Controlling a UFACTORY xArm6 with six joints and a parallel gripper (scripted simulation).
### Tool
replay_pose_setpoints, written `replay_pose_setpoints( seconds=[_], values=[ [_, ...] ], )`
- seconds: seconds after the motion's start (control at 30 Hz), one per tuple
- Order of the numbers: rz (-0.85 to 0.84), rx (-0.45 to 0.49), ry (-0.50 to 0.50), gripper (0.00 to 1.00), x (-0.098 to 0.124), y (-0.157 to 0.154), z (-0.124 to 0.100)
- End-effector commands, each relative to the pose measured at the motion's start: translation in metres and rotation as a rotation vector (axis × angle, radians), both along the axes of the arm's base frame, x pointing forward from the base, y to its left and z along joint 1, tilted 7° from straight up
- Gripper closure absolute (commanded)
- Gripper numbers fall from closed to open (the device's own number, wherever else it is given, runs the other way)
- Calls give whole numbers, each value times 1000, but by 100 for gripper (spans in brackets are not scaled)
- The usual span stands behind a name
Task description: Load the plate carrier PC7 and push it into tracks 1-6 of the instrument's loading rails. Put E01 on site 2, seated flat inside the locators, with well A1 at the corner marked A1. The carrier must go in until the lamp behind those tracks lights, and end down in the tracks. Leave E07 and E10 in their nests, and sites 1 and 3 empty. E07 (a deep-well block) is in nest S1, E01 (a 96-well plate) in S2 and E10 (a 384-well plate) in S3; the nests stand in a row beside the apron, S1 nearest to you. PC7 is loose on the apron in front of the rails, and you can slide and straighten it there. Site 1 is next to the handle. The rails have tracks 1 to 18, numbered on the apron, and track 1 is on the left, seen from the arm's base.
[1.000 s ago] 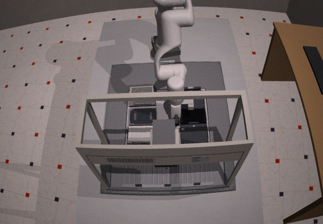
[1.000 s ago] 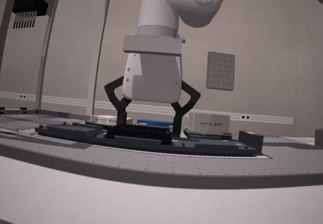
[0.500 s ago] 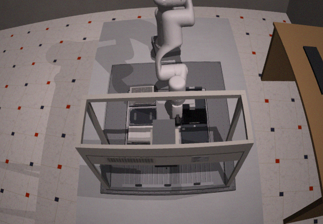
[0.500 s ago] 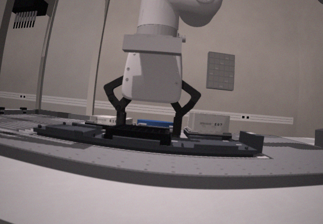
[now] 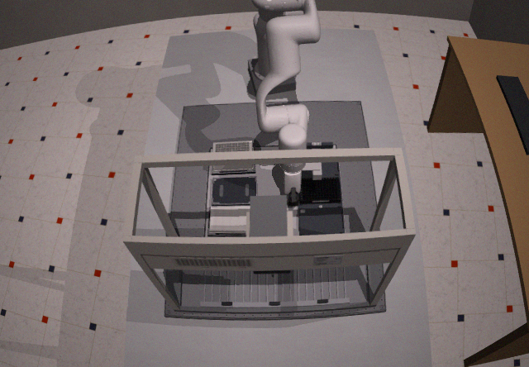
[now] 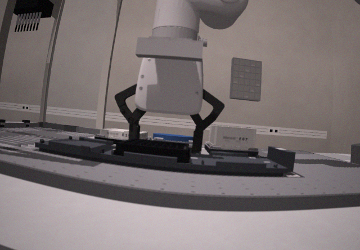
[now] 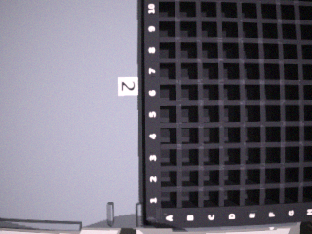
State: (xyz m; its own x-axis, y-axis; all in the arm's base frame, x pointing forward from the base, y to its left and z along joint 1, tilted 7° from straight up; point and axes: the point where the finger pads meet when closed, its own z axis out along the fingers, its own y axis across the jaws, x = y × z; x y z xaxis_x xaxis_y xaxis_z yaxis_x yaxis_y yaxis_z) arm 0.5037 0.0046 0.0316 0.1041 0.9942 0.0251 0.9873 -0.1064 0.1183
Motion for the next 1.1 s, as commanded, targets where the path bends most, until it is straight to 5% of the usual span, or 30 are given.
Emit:
replay_pose_setpoints(
  seconds=[0.0,1.07],
  values=[
    [0,0,-4,0,2,3,2],
    [0,0,-4,0,3,17,2]
  ],
)
